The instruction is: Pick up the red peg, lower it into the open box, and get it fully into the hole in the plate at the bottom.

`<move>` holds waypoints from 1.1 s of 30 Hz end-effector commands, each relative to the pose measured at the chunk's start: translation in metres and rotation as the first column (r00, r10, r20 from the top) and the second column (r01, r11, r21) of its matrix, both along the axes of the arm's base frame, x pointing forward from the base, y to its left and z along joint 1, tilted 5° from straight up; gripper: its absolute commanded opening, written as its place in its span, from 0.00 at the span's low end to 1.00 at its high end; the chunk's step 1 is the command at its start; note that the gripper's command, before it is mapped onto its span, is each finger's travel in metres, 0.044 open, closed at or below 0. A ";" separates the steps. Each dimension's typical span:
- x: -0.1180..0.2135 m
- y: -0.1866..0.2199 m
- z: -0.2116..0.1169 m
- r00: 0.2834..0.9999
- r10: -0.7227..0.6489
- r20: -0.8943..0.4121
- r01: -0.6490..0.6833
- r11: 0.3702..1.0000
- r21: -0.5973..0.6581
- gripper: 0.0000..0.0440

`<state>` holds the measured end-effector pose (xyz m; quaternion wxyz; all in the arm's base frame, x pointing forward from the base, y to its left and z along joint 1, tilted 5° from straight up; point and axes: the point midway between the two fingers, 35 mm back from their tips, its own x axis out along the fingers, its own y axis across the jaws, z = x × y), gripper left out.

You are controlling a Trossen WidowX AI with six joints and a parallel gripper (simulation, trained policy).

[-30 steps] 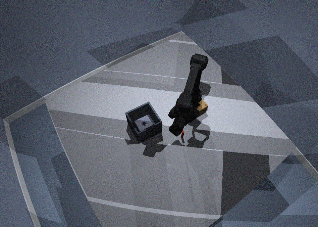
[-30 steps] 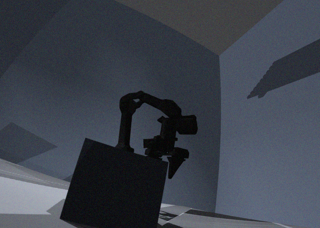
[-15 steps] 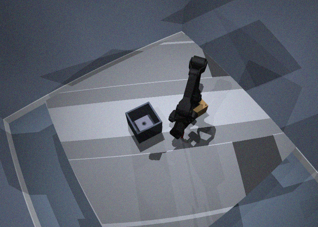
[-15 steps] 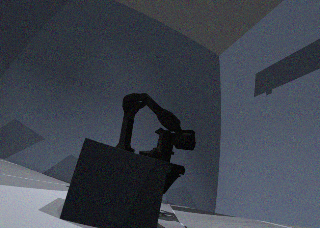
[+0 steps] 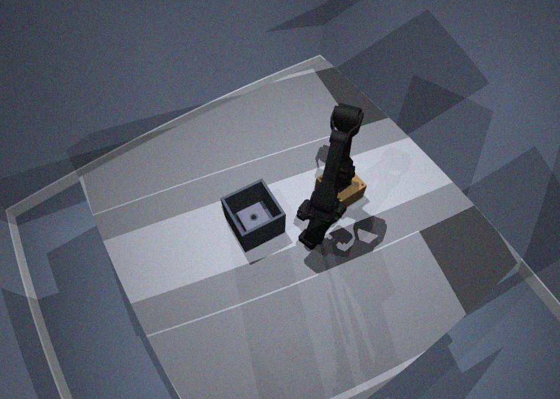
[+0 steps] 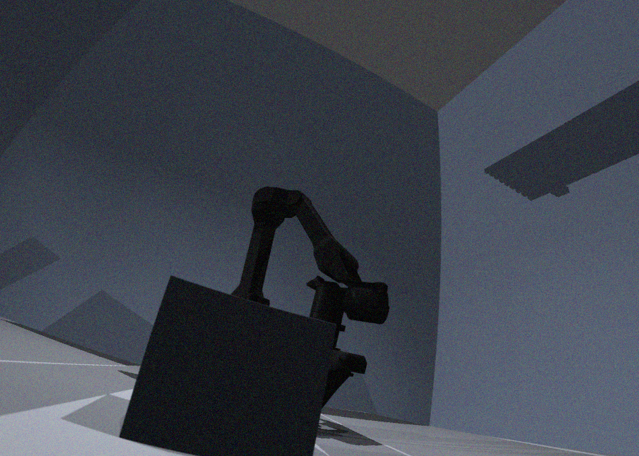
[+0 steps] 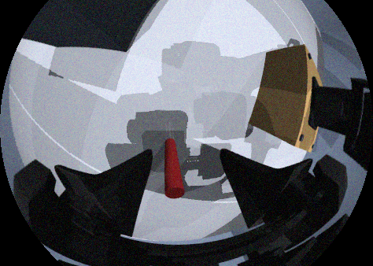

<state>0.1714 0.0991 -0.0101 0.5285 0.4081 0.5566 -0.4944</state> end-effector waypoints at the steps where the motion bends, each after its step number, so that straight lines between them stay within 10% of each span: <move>1: 0.002 0.001 -0.008 1.000 0.014 0.003 -0.014 1.000 -0.003 0.58; 14: 0.008 0.013 -0.023 0.996 0.085 0.015 -0.085 0.996 0.037 0.02; 33: 0.032 0.023 0.020 0.989 0.022 0.143 -0.039 0.993 0.114 0.00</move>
